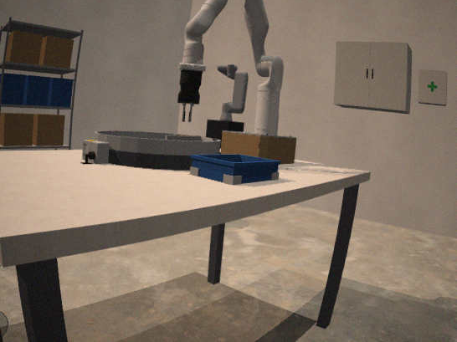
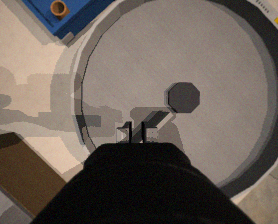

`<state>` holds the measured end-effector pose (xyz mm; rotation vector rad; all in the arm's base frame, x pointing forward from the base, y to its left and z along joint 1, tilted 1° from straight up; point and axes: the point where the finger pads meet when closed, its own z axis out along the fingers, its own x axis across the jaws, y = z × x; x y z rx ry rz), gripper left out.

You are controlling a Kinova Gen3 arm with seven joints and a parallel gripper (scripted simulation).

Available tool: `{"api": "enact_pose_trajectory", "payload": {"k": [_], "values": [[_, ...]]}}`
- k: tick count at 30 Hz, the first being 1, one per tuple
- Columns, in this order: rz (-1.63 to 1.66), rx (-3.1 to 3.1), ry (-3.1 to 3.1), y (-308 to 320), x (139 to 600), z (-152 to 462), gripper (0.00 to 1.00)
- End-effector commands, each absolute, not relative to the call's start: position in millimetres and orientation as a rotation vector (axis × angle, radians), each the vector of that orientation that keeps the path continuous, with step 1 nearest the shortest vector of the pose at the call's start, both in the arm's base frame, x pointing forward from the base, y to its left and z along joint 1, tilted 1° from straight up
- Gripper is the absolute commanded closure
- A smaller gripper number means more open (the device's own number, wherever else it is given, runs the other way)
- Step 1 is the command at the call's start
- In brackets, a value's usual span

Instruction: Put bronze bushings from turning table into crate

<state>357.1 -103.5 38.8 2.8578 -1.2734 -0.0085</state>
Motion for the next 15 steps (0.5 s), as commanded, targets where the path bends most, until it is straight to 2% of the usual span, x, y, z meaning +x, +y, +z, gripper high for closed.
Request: {"api": "enact_pose_trajectory", "payload": {"k": [1, 3, 8, 15], "values": [[-0.007, 2.856, -1.278, -105, 357, 39, 0.60], [-0.007, 2.856, -1.278, -105, 357, 39, 0.60], [-0.006, 2.857, -1.277, -160, 342, 39, 0.60], [-0.006, 2.857, -1.277, -160, 342, 39, 0.60]]}}
